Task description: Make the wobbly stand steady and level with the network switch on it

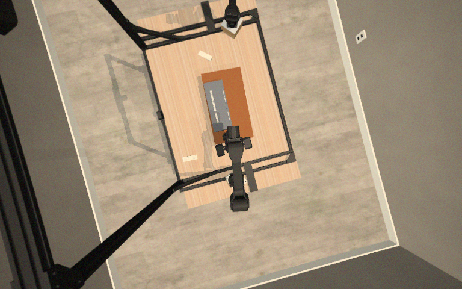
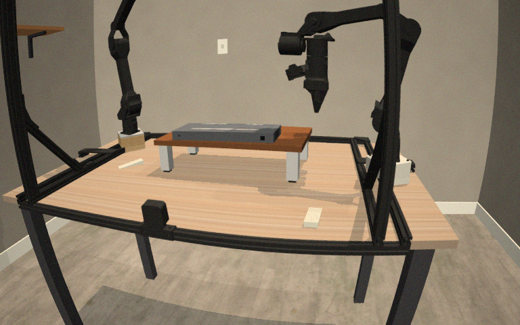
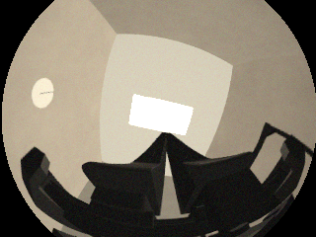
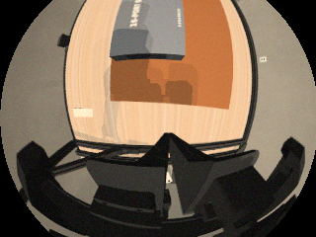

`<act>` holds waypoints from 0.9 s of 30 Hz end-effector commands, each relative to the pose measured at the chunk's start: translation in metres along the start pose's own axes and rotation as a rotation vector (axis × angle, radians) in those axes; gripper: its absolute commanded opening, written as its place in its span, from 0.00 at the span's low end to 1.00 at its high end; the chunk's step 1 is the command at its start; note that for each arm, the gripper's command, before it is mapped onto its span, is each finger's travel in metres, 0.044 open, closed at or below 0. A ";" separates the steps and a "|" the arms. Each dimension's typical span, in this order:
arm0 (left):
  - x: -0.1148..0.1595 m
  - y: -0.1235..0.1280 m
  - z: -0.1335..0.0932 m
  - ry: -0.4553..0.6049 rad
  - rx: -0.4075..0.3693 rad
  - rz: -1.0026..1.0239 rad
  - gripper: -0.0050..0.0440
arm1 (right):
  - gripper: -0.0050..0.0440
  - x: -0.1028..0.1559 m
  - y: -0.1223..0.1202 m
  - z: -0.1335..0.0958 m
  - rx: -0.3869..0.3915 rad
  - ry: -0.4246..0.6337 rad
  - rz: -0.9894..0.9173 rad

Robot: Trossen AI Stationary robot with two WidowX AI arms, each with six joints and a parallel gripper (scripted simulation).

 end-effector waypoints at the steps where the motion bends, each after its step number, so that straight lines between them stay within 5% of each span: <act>1: 0.025 -0.006 -0.007 0.119 0.021 0.043 0.10 | 0.10 0.000 0.000 0.000 0.000 0.000 0.000; 10: 0.127 -0.023 -0.065 0.621 0.204 0.251 0.10 | 0.10 0.000 0.000 0.000 0.000 0.000 0.000; 17: 0.136 -0.023 -0.069 0.639 0.221 0.246 0.10 | 0.10 0.000 0.000 0.000 0.000 0.000 0.000; 27: 0.208 -0.032 -0.170 1.124 0.498 0.412 0.10 | 0.10 0.000 0.000 0.000 0.000 0.000 0.000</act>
Point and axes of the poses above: on each arm, the point midway between the two fingers, 35 mm back from their tips, its own z axis out along the fingers, its own y axis across the jaws, x = y × z, the point moved 7 cm from there along -z, back along the fingers, and after that the axes turned 7 degrees about z, right-handed, at the moved point
